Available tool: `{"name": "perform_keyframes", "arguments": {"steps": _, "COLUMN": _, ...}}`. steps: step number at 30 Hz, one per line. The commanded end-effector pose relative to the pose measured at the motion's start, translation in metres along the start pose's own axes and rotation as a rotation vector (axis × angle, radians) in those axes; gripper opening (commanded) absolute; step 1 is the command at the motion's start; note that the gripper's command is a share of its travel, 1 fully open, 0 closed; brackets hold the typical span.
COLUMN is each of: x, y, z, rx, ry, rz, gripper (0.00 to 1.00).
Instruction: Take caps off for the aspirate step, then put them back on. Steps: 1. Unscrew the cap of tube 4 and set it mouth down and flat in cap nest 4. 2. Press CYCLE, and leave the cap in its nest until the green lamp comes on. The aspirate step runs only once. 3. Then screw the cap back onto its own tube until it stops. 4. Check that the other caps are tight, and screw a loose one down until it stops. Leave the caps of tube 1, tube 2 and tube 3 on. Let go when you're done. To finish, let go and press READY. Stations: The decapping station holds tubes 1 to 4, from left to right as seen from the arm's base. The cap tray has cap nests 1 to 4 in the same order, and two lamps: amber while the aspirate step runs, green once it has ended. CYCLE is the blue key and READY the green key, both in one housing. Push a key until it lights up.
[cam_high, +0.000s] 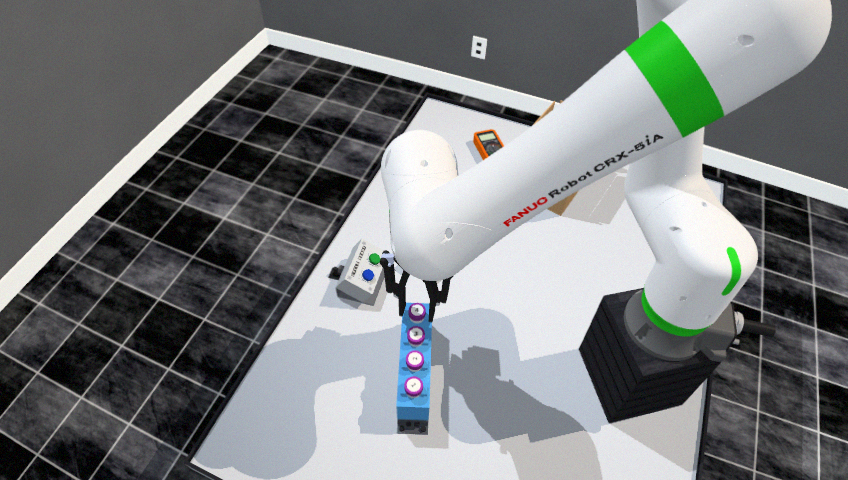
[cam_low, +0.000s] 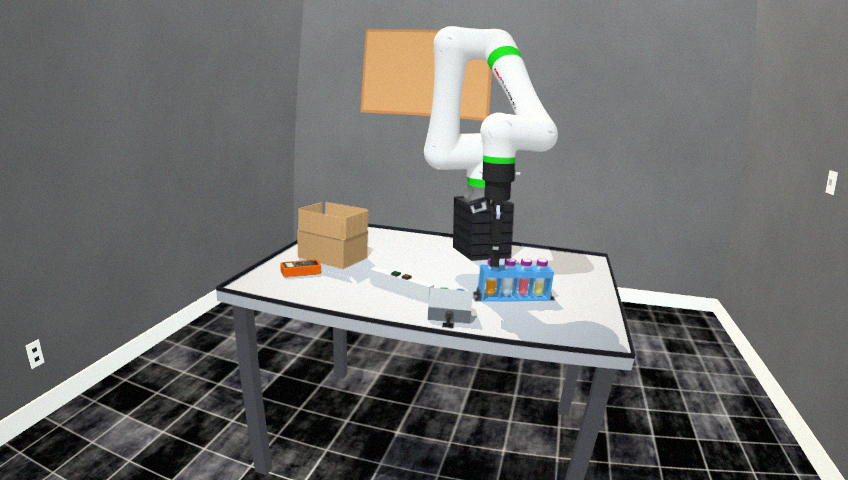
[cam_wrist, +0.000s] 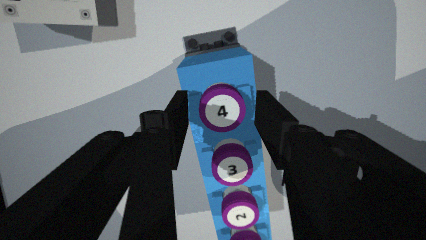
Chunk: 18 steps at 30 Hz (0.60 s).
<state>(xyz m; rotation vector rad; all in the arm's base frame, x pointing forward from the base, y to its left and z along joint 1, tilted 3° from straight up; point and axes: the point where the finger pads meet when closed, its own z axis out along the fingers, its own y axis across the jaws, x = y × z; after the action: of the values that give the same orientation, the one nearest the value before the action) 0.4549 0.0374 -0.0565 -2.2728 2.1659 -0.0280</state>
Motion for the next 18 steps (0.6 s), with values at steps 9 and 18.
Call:
{"name": "perform_keyframes", "arguments": {"steps": 9, "x": -0.0003, "y": -0.0007, "z": -0.0007, "rx": 0.017, "ry": 0.038, "rz": 0.342, "gripper": 0.41}}
{"name": "perform_keyframes", "arguments": {"steps": 18, "x": -0.0003, "y": -0.0007, "z": -0.0007, "rx": 0.017, "ry": 0.038, "rz": 0.342, "gripper": 0.30}}
